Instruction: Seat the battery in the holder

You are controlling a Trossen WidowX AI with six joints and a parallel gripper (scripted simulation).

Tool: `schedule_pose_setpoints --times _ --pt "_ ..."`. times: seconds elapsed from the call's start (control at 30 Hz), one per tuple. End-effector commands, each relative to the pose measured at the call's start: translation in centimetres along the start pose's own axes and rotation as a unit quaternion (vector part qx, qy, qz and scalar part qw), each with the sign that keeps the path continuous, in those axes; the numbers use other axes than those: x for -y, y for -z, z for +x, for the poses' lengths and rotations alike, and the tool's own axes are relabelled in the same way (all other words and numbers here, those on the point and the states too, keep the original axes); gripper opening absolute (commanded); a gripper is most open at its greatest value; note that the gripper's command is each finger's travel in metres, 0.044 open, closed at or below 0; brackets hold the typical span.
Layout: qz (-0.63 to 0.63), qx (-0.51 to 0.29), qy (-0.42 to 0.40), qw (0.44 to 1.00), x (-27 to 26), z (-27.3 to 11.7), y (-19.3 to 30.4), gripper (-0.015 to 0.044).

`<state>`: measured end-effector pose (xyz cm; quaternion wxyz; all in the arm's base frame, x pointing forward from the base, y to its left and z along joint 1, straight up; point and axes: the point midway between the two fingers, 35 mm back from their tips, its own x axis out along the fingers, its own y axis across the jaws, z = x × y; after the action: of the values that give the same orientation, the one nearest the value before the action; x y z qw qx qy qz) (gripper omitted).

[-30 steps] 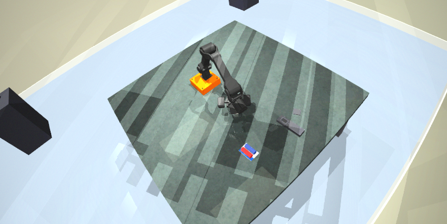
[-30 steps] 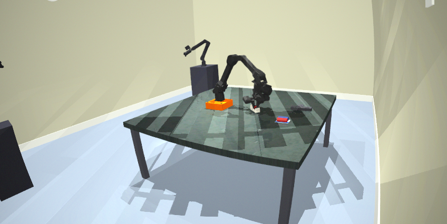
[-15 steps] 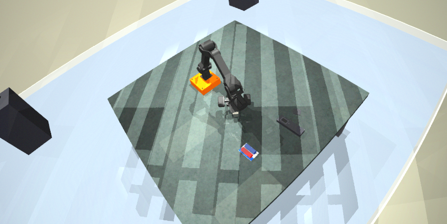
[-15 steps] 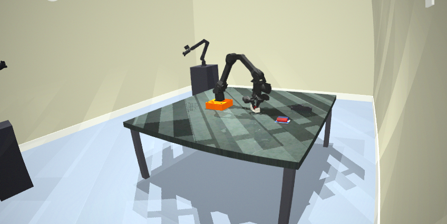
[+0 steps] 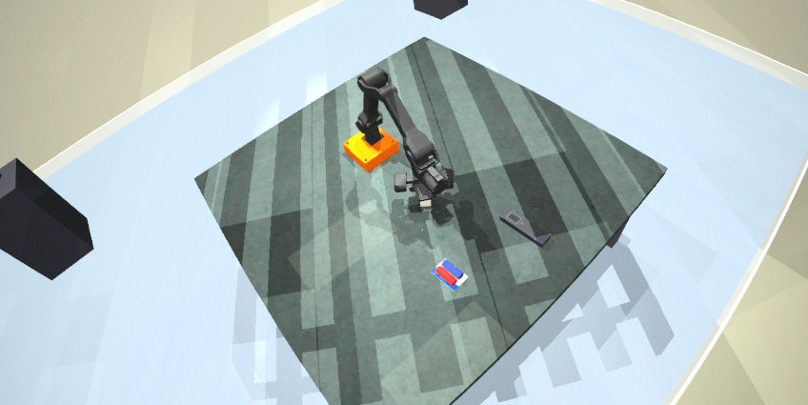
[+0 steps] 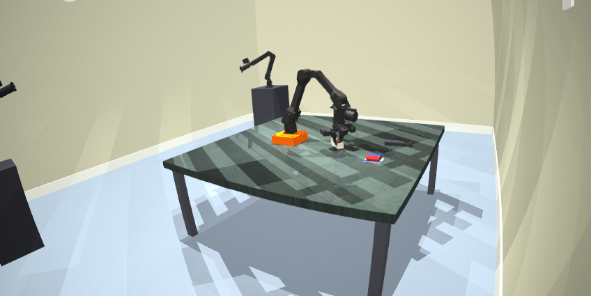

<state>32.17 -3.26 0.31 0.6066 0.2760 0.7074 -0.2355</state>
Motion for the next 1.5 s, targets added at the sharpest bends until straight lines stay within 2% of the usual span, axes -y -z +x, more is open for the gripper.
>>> schedule_pose_setpoints --times 0.0,1.27,1.4,1.47 --pt "0.005 0.02 0.0 1.0 0.1 -0.1 -0.5 0.0078" --pt "0.007 0.028 -0.004 1.0 0.2 0.3 1.1 0.0078" --pt "0.007 0.028 -0.004 1.0 0.2 0.3 1.1 0.018" --pt "0.007 0.028 -0.004 1.0 0.2 0.3 1.1 0.018"
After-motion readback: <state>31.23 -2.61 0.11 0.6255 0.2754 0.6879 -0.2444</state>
